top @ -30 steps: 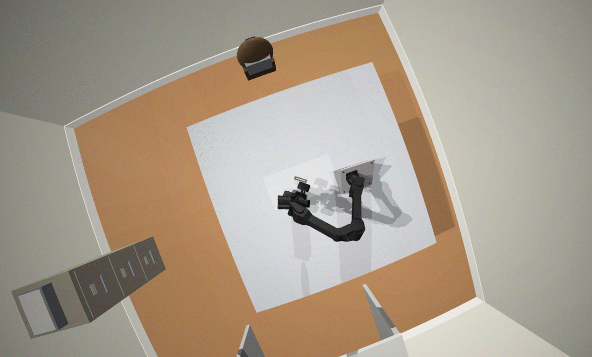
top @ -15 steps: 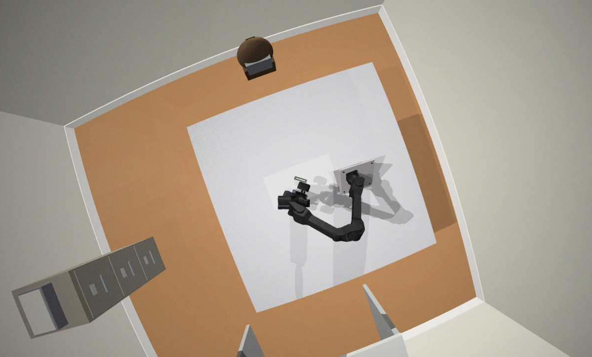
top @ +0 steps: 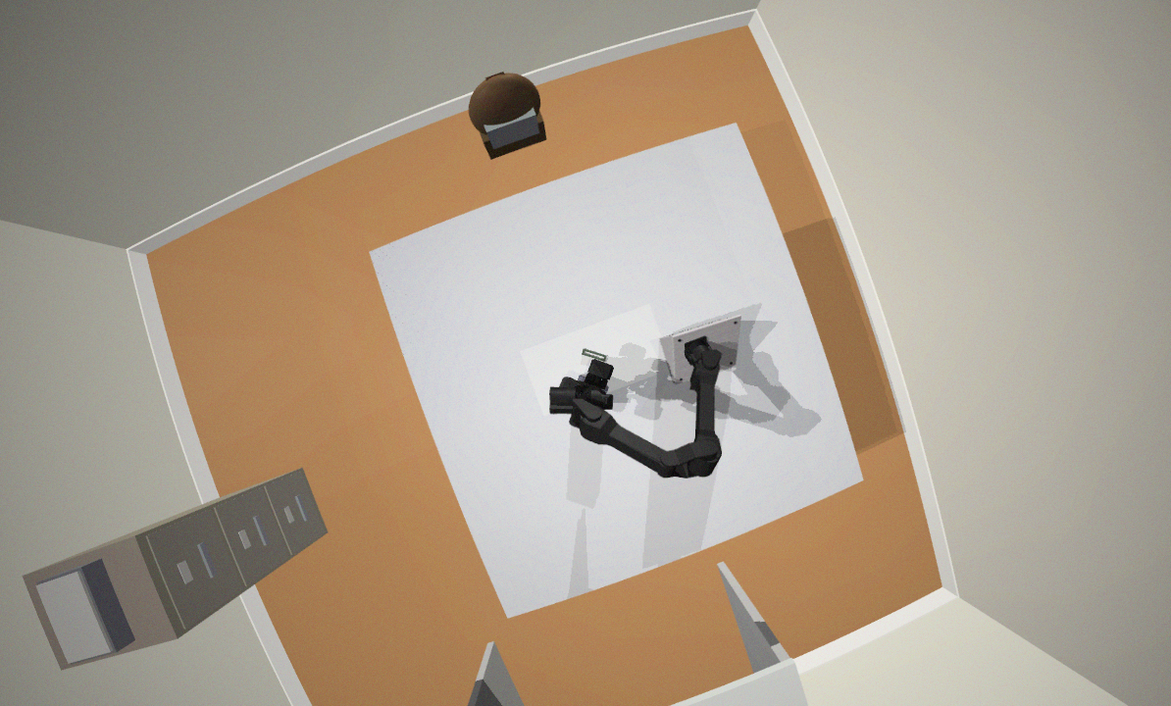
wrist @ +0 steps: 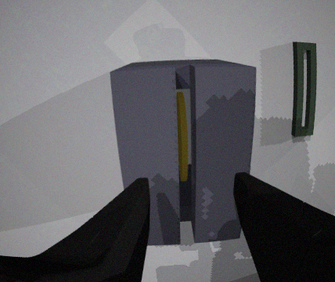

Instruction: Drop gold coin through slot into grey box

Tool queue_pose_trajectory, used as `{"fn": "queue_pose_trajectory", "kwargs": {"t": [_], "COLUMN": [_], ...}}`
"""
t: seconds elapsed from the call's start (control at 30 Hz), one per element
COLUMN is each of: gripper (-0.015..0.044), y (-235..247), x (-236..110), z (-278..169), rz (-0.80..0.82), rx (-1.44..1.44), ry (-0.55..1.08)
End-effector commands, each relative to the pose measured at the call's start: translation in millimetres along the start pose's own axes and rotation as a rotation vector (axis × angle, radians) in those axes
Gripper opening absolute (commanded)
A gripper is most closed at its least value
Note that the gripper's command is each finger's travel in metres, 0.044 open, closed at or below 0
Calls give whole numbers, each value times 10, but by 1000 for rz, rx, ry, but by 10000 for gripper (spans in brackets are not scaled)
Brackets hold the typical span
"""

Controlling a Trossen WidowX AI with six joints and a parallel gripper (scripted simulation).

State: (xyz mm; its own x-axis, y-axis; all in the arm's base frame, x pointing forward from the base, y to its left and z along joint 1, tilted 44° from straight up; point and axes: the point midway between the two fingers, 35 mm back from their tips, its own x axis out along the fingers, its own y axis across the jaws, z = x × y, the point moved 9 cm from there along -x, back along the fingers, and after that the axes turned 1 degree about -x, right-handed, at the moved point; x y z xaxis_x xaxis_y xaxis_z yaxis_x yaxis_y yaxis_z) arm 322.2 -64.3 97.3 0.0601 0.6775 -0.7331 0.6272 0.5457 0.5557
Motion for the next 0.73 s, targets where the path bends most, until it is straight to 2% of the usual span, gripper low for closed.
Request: {"fn": "queue_pose_trajectory", "kwargs": {"t": [0.0, 0.17, 0.27, 0.33, 0.7], "gripper": [239, 371, 440, 440, 440], "y": [2, -2, -16, -22, -22], "x": [-86, -199, -505, -600, -600], "z": [3, 2, -19, -32, -32], "rz": [0, -1, 1, 2, 2], "rx": [-2, -1, 4, 5, 5], "ry": [-1, -1, 3, 5, 5]}}
